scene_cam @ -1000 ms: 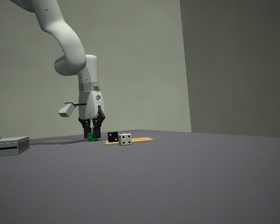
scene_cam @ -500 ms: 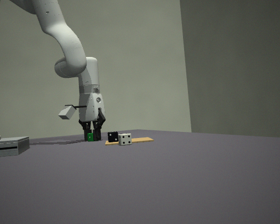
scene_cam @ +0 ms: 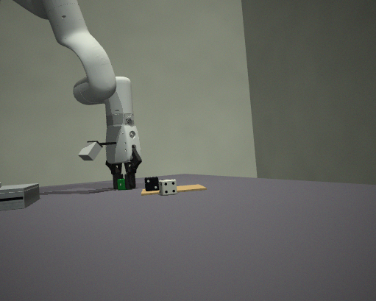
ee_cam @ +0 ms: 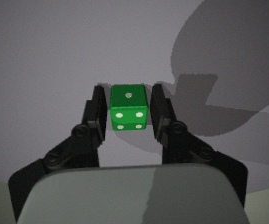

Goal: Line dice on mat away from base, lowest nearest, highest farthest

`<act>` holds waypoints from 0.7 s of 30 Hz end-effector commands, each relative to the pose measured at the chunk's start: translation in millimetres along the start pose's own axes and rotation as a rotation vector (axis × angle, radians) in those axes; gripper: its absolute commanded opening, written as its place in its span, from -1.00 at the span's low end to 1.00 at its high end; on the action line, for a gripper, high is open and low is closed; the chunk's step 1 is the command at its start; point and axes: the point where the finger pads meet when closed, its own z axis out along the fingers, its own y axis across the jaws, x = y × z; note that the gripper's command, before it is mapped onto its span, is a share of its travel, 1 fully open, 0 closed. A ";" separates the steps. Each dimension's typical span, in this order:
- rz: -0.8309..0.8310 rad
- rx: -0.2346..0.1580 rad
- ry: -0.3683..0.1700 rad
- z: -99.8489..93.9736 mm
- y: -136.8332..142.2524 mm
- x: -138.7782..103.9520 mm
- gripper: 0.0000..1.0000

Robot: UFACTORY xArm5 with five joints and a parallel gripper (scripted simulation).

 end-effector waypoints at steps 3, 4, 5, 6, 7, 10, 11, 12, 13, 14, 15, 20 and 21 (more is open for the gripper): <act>0.000 0.001 -0.003 -0.8 -0.2 -1.2 -0.05; 0.000 0.001 -0.003 -0.8 -0.2 -1.2 -0.05; 0.000 0.001 -0.003 -0.8 -0.2 -1.2 -0.05; 0.000 0.001 -0.003 -0.8 -0.2 -1.2 -0.05; 0.000 0.001 -0.003 -0.8 -0.2 -1.2 -0.05; 0.000 0.001 -0.003 -0.8 -0.2 -1.2 -0.05; 0.000 0.001 -0.003 -0.8 -0.2 -1.2 -0.05; 0.000 0.001 -0.003 -0.8 -0.2 -1.2 -0.05; 0.000 0.001 -0.003 -0.8 -0.2 -1.2 -0.47; 0.000 0.001 -0.003 -0.8 -0.2 -1.2 -0.47; 0.000 0.001 -0.003 -0.8 -0.2 -1.2 -0.47; 0.000 0.001 -0.003 -0.8 -0.2 -1.2 -0.47; 0.000 0.001 -0.003 -0.8 -0.2 -1.2 -0.47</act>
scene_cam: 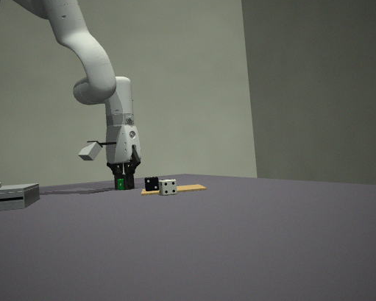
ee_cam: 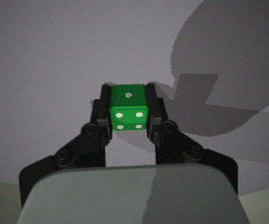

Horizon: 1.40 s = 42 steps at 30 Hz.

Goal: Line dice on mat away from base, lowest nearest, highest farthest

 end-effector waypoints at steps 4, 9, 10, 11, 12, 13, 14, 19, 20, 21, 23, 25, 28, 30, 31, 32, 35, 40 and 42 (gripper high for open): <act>0.000 0.001 -0.003 -0.8 -0.2 -1.1 -0.47; 0.000 0.001 -0.003 -0.8 -0.2 -1.1 -0.47; 0.000 0.001 -0.003 -0.8 -0.2 -1.1 -0.47; 0.000 0.001 -0.003 -0.8 -0.2 -1.1 -0.47; 0.000 0.001 -0.003 -0.8 -0.2 -1.1 -0.47; 0.000 0.001 -0.003 -0.8 -0.2 -1.1 -0.47; 0.000 0.001 -0.003 -0.8 -0.2 -1.1 -0.47; 0.000 0.001 -0.003 -0.8 -0.2 -1.1 -0.47; 0.000 0.001 -0.003 -0.8 -0.2 -1.1 -0.47; 0.000 0.001 -0.003 -0.8 -0.2 -1.1 -0.47; 0.000 0.001 -0.003 -0.8 -0.2 -1.1 -0.47; 0.000 0.001 -0.003 -0.8 -0.2 -1.1 -0.47; 0.000 0.001 -0.003 -2.3 -0.2 -1.1 -0.47; 0.000 0.001 -0.003 -6.9 -0.3 -1.1 -0.47; 0.000 0.001 -0.003 -10.6 -0.3 -1.1 -0.47; 0.000 0.001 -0.003 -15.4 -0.3 -1.1 -0.47; 0.000 0.001 -0.003 -21.0 -0.3 -1.1 -0.47; 0.000 0.001 -0.003 -57.8 0.0 -1.1 -0.47; 0.000 0.001 -0.003 -72.5 0.1 -1.2 -0.47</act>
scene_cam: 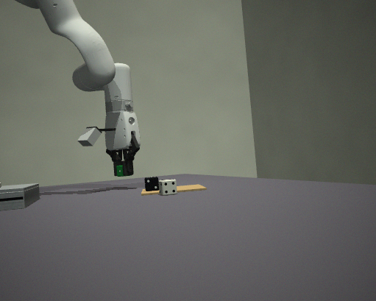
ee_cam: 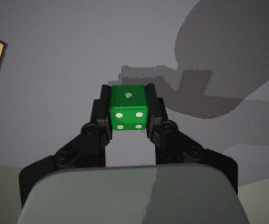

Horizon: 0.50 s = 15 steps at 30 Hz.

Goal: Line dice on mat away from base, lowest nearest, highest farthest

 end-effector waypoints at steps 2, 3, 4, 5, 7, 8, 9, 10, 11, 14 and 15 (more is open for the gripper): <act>0.000 0.000 -0.003 -47.8 0.1 -0.7 -0.47; 0.000 0.000 -0.003 -52.6 0.2 -0.7 -0.47; 0.000 0.000 -0.003 -56.5 0.2 -0.7 -0.47; 0.000 0.000 -0.003 -59.4 0.2 -0.7 -0.47; 0.000 0.000 -0.003 -62.4 0.2 -0.7 -0.47; 0.000 0.000 -0.003 -62.9 0.2 -0.7 -0.47; 0.000 0.000 -0.003 -62.9 0.2 -0.7 -0.47; 0.000 0.000 -0.003 -62.9 0.2 -0.7 -0.47; 0.000 0.000 -0.003 -62.9 0.2 -0.7 -0.47; 0.000 0.000 -0.003 -62.9 0.2 -0.7 -0.47; 0.000 0.000 -0.003 -62.9 0.2 -0.7 -0.47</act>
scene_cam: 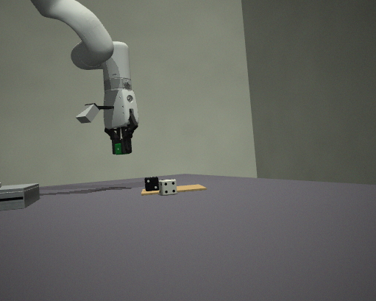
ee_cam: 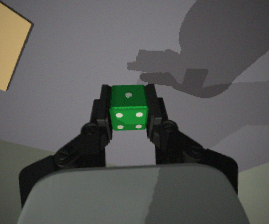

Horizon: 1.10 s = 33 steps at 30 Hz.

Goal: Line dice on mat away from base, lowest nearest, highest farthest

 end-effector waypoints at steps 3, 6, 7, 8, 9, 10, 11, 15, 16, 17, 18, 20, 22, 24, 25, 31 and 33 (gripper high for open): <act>0.004 0.001 -0.003 -3.0 -1.2 -1.2 -0.47; 0.148 0.002 -0.003 -4.7 -43.3 -3.9 -0.47; 0.184 0.002 -0.003 -5.1 -54.1 -3.8 -0.47; 0.200 0.002 -0.003 -5.3 -58.8 -3.6 -0.47; 0.226 0.003 -0.003 -5.6 -66.5 -3.3 -0.47; 0.244 0.003 -0.003 -5.8 -72.1 -2.9 -0.47; 0.244 0.003 -0.003 -5.8 -72.1 -2.9 -0.47; 0.353 0.004 -0.003 -6.8 -105.0 1.0 -0.47; 0.415 0.004 -0.003 -7.3 -124.1 4.5 -0.47; 0.444 0.005 -0.003 -7.5 -132.8 6.5 -0.47; 0.461 0.005 -0.003 -7.6 -138.0 7.8 -0.47; 0.532 0.005 -0.003 -8.0 -159.6 13.9 -0.47; 0.557 0.006 -0.003 -8.2 -167.5 16.5 -0.47; 0.632 0.006 -0.003 -8.5 -190.2 24.9 -0.47; 0.632 0.006 -0.003 -8.5 -190.2 24.9 -0.47; 0.705 0.007 -0.003 -8.8 -212.1 34.5 -0.47; 0.705 0.007 -0.003 -8.8 -212.1 34.5 -0.47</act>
